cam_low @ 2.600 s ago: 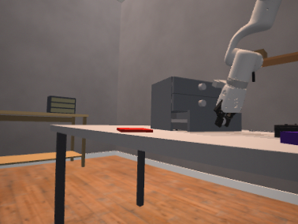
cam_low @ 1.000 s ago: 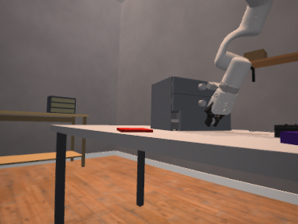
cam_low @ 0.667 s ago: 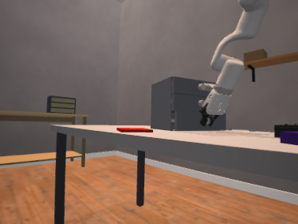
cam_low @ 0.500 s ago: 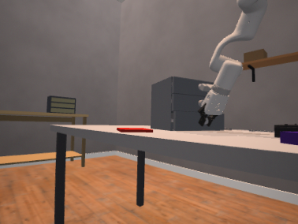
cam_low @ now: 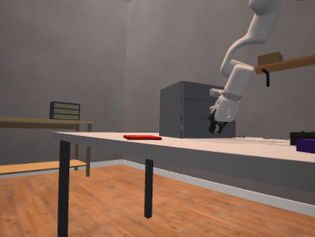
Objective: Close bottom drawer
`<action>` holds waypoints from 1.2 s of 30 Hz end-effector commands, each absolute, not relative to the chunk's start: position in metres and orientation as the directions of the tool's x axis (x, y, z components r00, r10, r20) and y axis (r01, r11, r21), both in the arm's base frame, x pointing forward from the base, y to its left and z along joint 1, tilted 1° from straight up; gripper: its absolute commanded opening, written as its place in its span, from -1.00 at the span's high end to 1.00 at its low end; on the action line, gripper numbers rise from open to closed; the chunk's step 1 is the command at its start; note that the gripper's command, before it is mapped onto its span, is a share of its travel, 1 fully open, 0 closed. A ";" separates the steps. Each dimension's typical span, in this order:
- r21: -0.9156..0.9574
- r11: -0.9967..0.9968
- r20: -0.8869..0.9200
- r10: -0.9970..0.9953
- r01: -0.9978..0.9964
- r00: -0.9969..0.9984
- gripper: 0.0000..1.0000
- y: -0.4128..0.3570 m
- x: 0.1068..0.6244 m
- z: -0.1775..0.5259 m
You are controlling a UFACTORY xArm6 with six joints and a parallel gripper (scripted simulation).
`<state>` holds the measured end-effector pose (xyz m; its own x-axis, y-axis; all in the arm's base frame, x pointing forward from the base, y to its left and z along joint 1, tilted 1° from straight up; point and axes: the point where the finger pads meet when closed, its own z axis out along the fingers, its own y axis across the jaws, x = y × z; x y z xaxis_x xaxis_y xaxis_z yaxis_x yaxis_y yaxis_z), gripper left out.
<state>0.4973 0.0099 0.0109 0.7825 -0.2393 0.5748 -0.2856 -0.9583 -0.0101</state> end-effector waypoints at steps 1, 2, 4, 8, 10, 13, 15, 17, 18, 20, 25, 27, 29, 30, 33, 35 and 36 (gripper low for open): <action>-0.011 -0.958 0.578 -0.239 -0.286 0.780 1.00 0.010 0.499 0.012; -0.011 -0.958 0.578 -0.239 -0.286 0.780 1.00 0.010 0.499 0.012; -0.011 -0.958 0.578 -0.239 -0.286 0.780 -0.20 0.010 0.499 0.012; -0.011 -0.958 0.578 -0.239 -0.286 0.780 -0.20 0.010 0.499 0.012; -0.011 -0.958 0.578 -0.239 -0.286 0.780 -0.20 0.010 0.499 0.012; -0.011 -0.958 0.578 -0.239 -0.286 0.780 -0.20 0.010 0.499 0.012; -0.011 -0.958 0.578 -0.239 -0.286 0.780 -0.20 0.010 0.499 0.012; -0.011 -0.958 0.578 -0.239 -0.286 0.780 -0.20 0.010 0.499 0.012; -0.011 -0.958 0.578 -0.239 -0.286 0.780 -0.20 0.010 0.499 0.012; -0.011 -0.958 0.578 -0.239 -0.286 0.780 -0.20 0.010 0.499 0.012; -0.011 -0.958 0.578 -0.239 -0.286 0.780 -0.20 0.010 0.499 0.012; -0.011 -0.958 0.578 -0.239 -0.286 0.780 -0.20 0.010 0.499 0.012; -0.011 -0.958 0.578 -0.239 -0.286 0.780 -0.20 0.010 0.499 0.012; -0.011 -0.958 0.578 -0.239 -0.286 0.780 -0.20 0.010 0.499 0.012; -0.011 -0.958 0.578 -0.239 -0.286 0.780 -0.20 0.010 0.499 0.012; -0.011 -0.958 0.578 -0.239 -0.286 0.780 -0.20 0.010 0.499 0.012; -0.011 -0.958 0.578 -0.239 -0.286 0.780 -0.20 0.010 0.499 0.012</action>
